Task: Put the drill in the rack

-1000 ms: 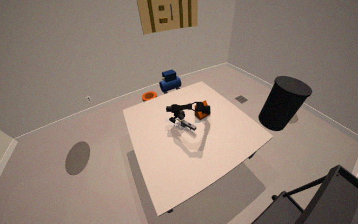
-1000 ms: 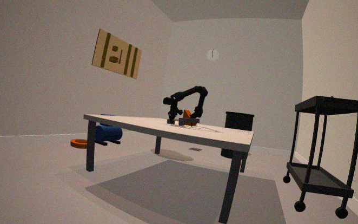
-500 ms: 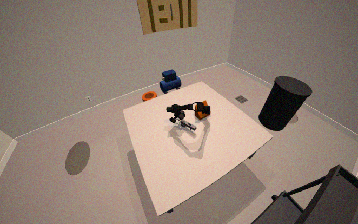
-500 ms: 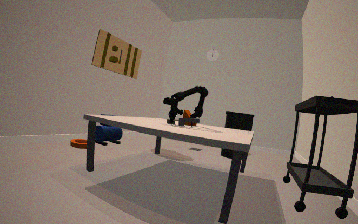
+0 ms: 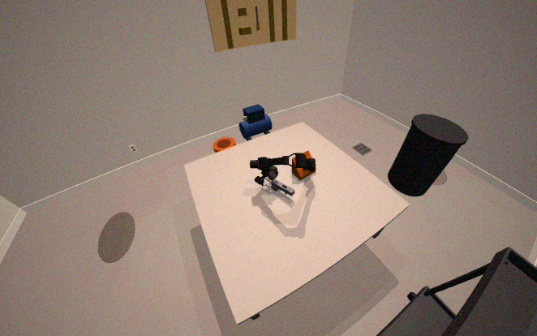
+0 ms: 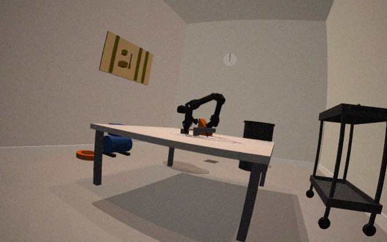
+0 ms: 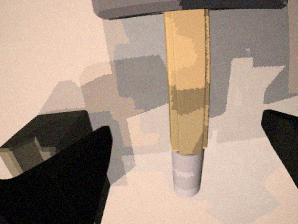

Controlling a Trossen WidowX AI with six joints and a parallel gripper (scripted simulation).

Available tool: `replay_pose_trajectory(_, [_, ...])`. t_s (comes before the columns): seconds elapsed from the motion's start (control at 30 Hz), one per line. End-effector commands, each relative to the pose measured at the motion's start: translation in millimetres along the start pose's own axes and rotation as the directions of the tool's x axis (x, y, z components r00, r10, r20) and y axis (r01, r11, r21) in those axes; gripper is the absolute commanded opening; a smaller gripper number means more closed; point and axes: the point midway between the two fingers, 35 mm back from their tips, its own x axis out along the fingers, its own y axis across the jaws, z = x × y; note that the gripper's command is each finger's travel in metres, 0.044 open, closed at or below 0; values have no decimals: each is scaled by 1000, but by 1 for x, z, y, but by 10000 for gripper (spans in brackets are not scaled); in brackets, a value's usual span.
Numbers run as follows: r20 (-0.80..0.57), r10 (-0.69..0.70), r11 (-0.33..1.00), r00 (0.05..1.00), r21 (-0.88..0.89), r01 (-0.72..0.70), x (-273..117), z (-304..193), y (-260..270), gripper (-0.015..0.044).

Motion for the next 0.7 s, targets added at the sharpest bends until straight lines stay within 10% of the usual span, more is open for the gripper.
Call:
replay_pose_trajectory(0.0, [6, 1, 1000, 1000, 6, -1, 2, 2, 2, 440])
replay_pose_trajectory(0.67, [6, 1, 1000, 1000, 6, -1, 4, 4, 3, 440])
